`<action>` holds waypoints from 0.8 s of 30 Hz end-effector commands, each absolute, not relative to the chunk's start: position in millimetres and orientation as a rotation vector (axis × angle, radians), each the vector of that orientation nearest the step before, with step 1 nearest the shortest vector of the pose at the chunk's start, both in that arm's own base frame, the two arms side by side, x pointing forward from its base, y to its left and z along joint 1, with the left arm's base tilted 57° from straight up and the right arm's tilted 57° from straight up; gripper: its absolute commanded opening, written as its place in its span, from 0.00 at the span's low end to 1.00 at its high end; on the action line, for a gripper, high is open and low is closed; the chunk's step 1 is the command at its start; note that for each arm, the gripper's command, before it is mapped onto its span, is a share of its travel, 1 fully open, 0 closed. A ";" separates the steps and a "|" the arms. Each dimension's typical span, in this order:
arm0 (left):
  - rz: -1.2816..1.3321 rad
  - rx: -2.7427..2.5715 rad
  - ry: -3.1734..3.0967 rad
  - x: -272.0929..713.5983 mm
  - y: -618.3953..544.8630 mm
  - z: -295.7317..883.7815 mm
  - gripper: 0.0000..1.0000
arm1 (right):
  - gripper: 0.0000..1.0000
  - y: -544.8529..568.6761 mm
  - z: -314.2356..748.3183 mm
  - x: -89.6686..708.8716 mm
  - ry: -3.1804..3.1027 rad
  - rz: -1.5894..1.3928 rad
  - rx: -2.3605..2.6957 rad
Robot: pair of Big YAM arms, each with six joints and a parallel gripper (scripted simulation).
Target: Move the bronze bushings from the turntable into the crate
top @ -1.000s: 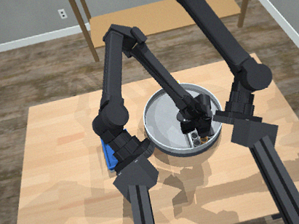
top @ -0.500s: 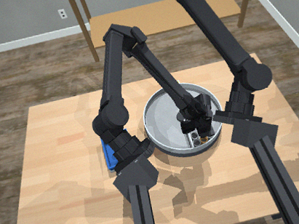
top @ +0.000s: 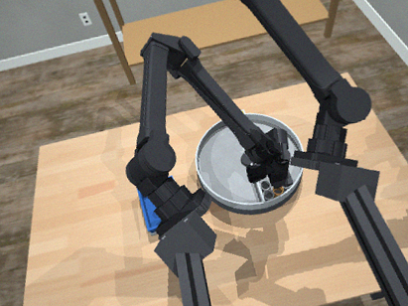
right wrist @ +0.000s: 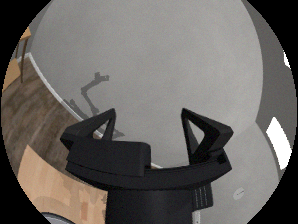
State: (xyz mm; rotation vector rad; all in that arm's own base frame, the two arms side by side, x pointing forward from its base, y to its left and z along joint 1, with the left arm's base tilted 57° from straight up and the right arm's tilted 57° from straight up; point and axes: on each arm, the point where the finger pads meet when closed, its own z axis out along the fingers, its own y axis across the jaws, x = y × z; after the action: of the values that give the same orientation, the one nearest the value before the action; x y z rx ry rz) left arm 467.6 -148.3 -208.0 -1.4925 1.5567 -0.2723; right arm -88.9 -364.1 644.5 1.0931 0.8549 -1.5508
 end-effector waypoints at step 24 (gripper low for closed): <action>-0.287 -1.493 1.551 471.0 -153.7 -199.9 0.13 | 1.00 -348.3 674.5 -92.0 0.814 -1.589 1.055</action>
State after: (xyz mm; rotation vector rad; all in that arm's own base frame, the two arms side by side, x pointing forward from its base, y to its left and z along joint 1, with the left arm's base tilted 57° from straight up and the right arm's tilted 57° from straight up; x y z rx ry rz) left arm 467.1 -148.0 -208.4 -1.4921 1.5587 -0.2690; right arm -88.9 -364.1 644.5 1.0931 0.8549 -1.5508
